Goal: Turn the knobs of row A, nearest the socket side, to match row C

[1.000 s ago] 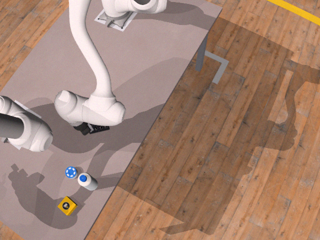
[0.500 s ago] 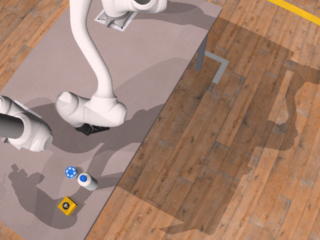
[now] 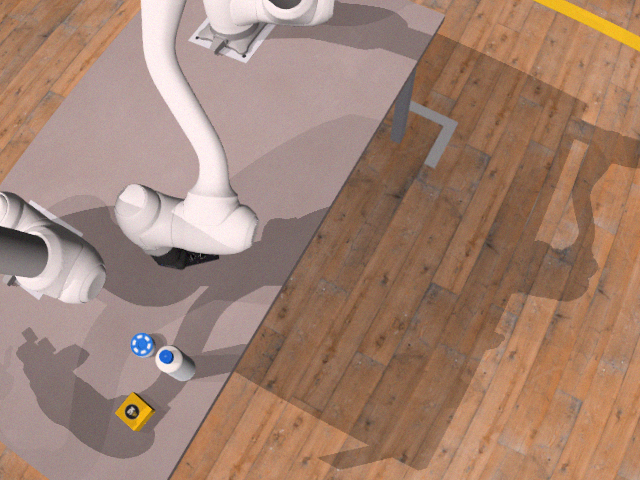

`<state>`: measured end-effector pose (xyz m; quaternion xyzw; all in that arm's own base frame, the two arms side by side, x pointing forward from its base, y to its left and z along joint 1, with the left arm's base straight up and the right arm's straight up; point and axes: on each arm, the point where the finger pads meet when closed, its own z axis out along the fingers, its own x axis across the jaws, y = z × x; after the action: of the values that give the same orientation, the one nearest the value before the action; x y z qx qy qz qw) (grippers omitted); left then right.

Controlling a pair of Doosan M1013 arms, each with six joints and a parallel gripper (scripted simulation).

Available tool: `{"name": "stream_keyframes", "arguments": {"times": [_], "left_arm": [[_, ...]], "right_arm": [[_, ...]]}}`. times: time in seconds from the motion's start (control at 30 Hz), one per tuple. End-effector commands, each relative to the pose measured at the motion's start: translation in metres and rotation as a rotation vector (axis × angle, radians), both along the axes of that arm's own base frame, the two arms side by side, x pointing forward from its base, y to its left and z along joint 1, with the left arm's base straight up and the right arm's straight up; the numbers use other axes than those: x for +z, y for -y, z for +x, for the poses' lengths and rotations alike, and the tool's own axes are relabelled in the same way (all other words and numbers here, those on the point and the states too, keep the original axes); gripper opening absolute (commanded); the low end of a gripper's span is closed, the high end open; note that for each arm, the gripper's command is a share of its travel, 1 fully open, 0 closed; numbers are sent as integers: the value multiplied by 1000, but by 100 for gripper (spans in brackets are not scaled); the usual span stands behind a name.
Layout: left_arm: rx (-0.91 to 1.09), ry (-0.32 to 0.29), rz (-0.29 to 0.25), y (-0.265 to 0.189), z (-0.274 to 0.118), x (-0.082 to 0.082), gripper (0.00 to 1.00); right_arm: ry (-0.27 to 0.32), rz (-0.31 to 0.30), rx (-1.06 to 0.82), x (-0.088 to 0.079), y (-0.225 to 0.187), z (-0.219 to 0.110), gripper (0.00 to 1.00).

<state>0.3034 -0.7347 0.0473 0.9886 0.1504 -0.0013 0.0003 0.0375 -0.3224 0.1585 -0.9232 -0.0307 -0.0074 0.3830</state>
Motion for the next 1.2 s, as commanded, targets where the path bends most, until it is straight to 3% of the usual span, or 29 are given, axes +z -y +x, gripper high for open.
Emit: {"name": "stream_keyframes", "arguments": {"times": [0.0, 0.63, 1.17], "left_arm": [[88, 3, 0, 0, 0, 1, 30], [378, 3, 0, 0, 0, 1, 30], [467, 3, 0, 0, 0, 1, 30]], "right_arm": [[0, -1, 0, 0, 0, 0, 100], [0, -1, 0, 0, 0, 0, 100], [0, -1, 0, 0, 0, 0, 100]]}}
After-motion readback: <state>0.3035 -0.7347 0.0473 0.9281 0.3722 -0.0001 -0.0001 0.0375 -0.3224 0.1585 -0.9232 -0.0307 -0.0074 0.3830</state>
